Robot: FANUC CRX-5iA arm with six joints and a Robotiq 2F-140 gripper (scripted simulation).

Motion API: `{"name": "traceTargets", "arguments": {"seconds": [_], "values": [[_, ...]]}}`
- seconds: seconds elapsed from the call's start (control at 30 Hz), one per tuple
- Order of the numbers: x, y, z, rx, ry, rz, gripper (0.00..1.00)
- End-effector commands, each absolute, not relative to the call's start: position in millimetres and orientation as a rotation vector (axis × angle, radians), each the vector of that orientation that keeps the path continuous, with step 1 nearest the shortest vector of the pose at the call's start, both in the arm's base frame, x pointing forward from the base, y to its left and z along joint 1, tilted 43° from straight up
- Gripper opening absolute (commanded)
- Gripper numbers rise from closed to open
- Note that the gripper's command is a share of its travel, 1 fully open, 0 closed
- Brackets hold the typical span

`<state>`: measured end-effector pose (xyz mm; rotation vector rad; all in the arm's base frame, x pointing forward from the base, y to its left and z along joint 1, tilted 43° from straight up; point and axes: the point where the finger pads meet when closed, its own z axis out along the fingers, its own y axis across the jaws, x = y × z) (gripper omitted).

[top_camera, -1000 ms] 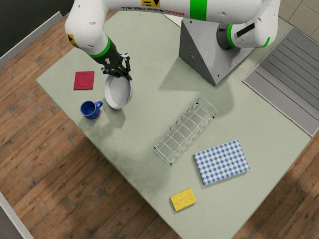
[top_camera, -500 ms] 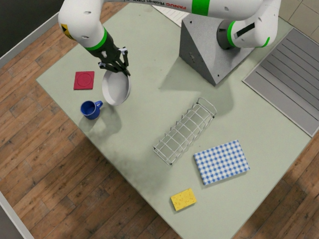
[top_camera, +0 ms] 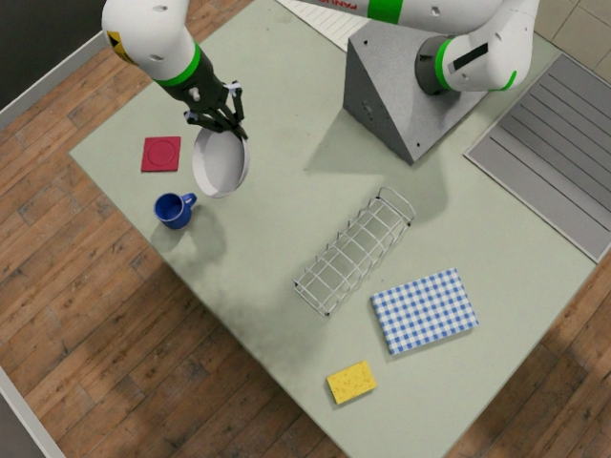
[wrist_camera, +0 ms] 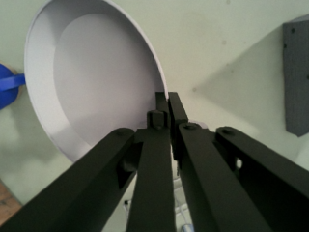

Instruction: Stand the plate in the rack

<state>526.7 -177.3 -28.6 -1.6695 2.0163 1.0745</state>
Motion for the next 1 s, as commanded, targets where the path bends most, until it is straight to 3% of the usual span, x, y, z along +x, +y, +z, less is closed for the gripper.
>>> {"name": "traceTargets", "arguments": {"seconds": [0.0,0.97], "values": [[527.1,-180.1,-25.7,-1.669,2.017,1.072,0.10],[527.7,-186.8,-18.0,-1.668,2.017,1.071,0.10]]}}
